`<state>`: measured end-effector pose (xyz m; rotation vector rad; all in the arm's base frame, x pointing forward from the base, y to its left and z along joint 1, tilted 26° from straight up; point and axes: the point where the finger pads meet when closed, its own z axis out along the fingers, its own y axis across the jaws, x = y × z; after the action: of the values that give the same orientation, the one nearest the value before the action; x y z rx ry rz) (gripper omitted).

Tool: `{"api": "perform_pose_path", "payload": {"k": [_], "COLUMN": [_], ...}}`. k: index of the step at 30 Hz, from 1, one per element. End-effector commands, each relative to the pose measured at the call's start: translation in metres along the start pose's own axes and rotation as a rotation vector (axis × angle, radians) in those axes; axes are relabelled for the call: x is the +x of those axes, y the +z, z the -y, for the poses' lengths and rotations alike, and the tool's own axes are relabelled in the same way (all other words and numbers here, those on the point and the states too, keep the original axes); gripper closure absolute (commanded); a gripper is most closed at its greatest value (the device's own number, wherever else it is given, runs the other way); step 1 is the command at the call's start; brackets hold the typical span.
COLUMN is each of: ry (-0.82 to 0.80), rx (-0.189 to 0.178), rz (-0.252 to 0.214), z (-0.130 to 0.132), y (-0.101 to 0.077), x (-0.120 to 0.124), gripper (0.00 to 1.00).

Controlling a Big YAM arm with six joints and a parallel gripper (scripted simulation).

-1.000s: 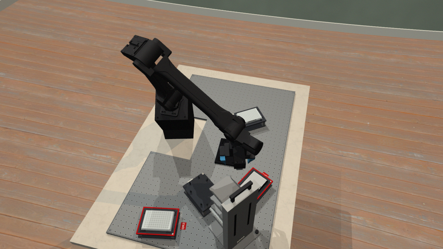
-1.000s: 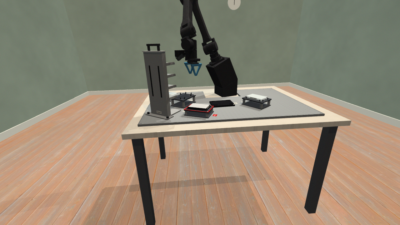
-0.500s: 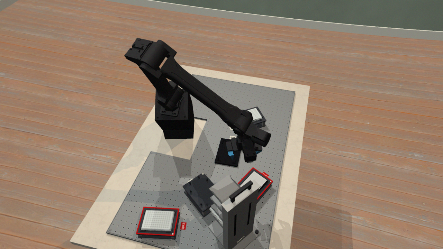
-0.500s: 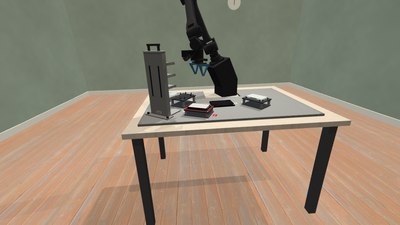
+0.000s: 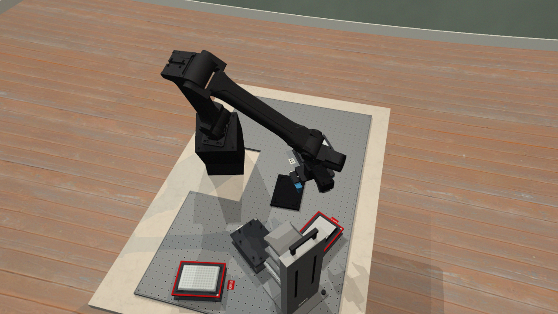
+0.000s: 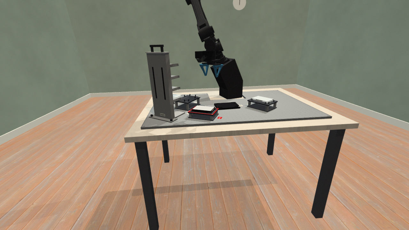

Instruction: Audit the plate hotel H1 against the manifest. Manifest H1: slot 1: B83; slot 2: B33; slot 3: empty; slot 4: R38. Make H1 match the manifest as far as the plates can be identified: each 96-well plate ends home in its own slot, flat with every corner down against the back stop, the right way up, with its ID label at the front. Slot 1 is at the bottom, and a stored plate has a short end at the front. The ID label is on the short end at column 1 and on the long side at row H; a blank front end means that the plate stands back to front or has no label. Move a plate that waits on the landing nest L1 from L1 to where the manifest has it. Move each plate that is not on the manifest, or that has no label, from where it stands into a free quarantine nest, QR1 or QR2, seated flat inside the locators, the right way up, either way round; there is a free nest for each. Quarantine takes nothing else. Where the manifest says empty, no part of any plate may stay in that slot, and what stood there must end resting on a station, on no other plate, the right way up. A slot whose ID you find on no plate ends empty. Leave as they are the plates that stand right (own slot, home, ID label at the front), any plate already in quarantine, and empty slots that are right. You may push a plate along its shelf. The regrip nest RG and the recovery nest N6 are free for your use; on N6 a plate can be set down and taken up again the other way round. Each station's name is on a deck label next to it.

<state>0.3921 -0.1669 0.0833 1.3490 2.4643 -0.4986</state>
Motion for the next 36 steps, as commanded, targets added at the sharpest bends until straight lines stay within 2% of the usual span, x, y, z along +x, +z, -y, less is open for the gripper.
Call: {"api": "perform_pose_path", "payload": {"k": [1, 12, 15, 24, 29, 31, 32, 34, 36], "ry": [-0.076, -0.256, -0.265, -0.409, -0.493, -0.493, -0.492, -0.541, -0.578], "rx": [-0.012, -0.017, -0.015, -0.037, -0.036, -0.036, -0.022, -0.038, -0.033], "rz": [0.013, 0.019, 0.019, 0.042, 0.042, 0.042, 0.029, 0.045, 0.039], "z": [-0.014, -0.042, -0.042, -0.076, -0.088, -0.088, -0.081, -0.097, -0.099], "y": [0.000, -0.002, -0.001, -0.011, -0.011, -0.011, -0.004, -0.012, -0.010], "x": [0.006, 0.030, 0.030, 0.042, 0.055, 0.055, 0.054, 0.061, 0.069], "gripper": [0.00, 0.00, 0.00, 0.00, 0.00, 0.00, 0.00, 0.00, 0.00]}}
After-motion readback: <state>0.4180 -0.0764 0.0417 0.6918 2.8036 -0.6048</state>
